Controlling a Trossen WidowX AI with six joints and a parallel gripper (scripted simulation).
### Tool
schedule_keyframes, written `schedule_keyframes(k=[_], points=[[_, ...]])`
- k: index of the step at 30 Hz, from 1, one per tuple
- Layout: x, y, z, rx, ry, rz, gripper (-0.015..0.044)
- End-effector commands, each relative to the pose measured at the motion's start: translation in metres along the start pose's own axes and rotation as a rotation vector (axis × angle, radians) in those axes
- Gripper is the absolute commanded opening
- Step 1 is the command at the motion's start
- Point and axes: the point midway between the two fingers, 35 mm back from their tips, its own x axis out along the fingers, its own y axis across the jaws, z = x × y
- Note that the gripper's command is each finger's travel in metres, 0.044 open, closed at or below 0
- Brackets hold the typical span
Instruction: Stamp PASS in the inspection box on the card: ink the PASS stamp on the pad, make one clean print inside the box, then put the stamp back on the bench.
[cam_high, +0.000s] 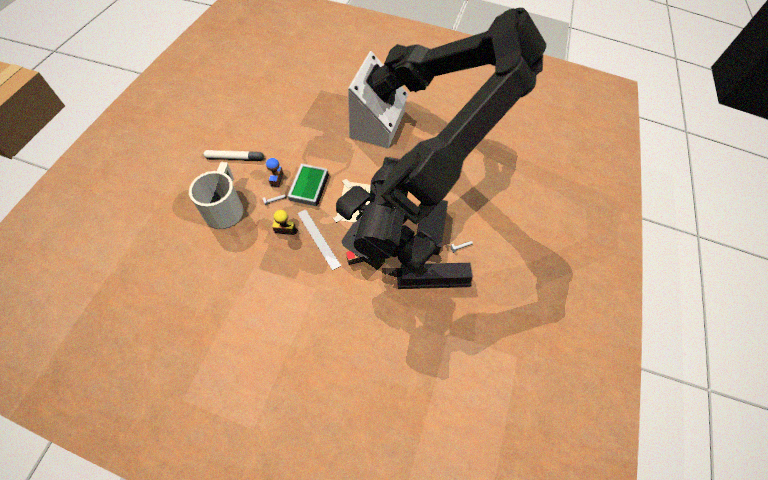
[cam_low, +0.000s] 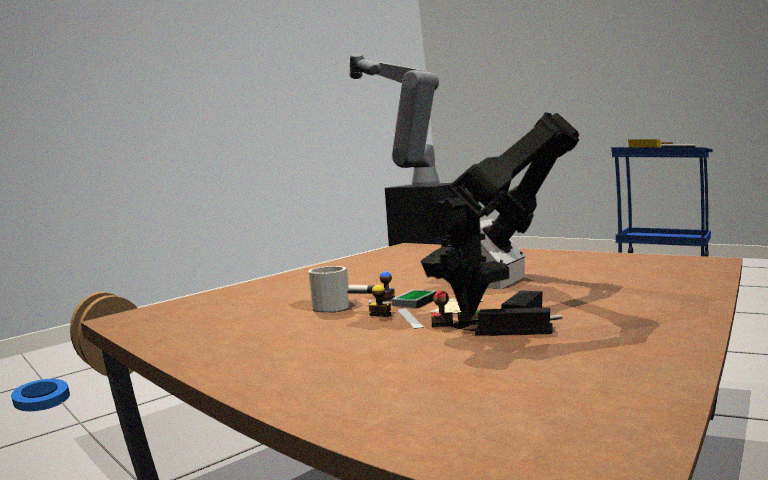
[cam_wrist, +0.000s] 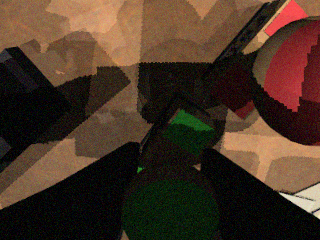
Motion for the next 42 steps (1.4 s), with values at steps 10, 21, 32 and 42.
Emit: schedule_keyframes(k=[10,21,32,42], points=[[-0.002,0.001,0.0,-0.002,0.001,0.001,0.0],[-0.007,0.001,0.001,-0.002,0.0,0.0,0.0],[-0.012,0.0,0.001,-0.002,-0.001,-0.001,0.0],[-0.017,0.0,0.002,-0.002,-0.001,-0.002,0.0]])
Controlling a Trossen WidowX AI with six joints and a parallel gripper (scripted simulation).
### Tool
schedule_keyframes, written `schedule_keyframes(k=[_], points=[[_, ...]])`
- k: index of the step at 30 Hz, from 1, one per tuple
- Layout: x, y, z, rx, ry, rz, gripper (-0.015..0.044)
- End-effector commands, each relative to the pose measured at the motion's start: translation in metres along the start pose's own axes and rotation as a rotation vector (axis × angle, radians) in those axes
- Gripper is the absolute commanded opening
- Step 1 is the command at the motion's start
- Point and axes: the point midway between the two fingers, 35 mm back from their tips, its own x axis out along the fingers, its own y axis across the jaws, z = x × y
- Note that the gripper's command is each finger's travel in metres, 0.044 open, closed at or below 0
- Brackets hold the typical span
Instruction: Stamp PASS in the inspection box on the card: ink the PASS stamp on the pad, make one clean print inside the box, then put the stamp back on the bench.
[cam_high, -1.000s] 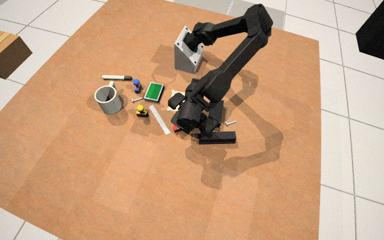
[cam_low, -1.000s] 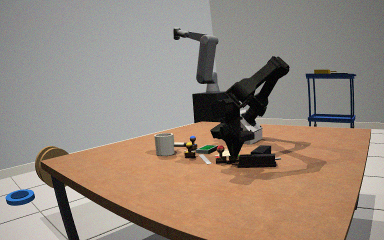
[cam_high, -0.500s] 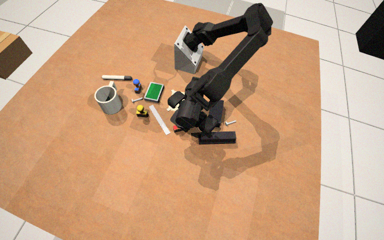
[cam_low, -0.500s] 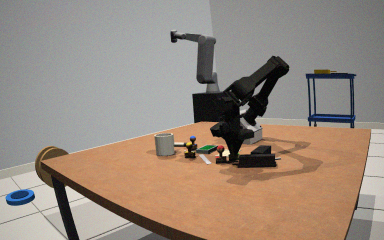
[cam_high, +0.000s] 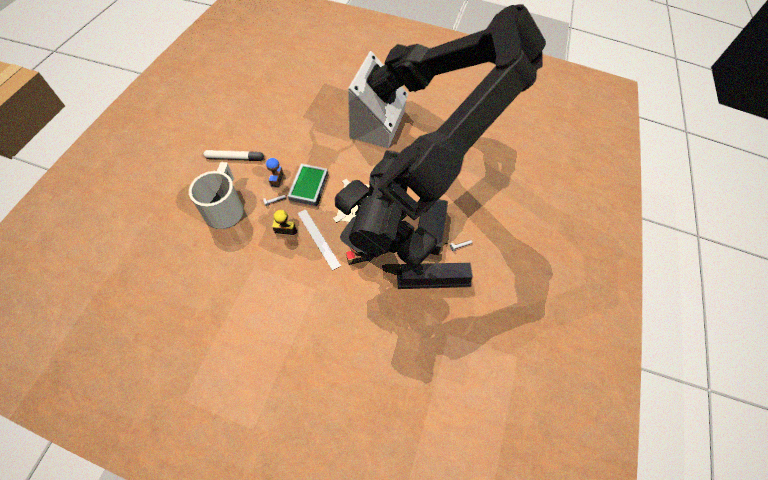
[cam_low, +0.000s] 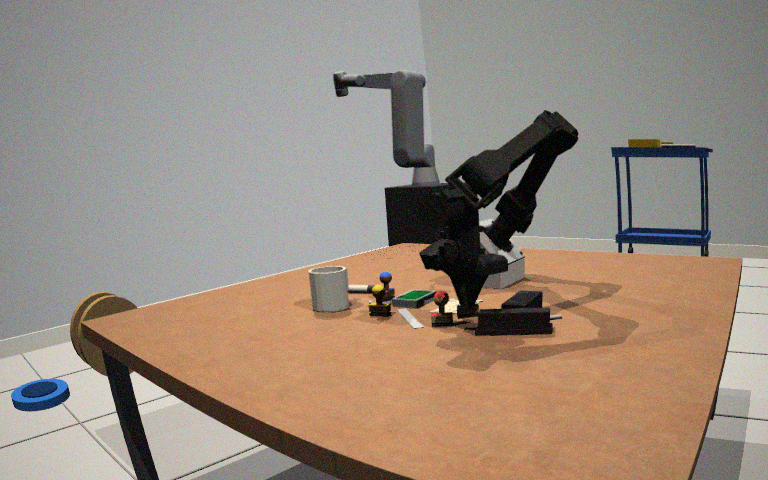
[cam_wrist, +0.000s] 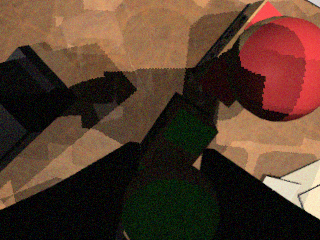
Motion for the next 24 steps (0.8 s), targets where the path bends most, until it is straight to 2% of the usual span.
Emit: schedule_keyframes(k=[1,24], points=[[-0.003,0.002,0.001,-0.01,-0.005,0.002,0.0],[-0.014,0.001,0.002,-0.009,-0.006,-0.001,0.0]])
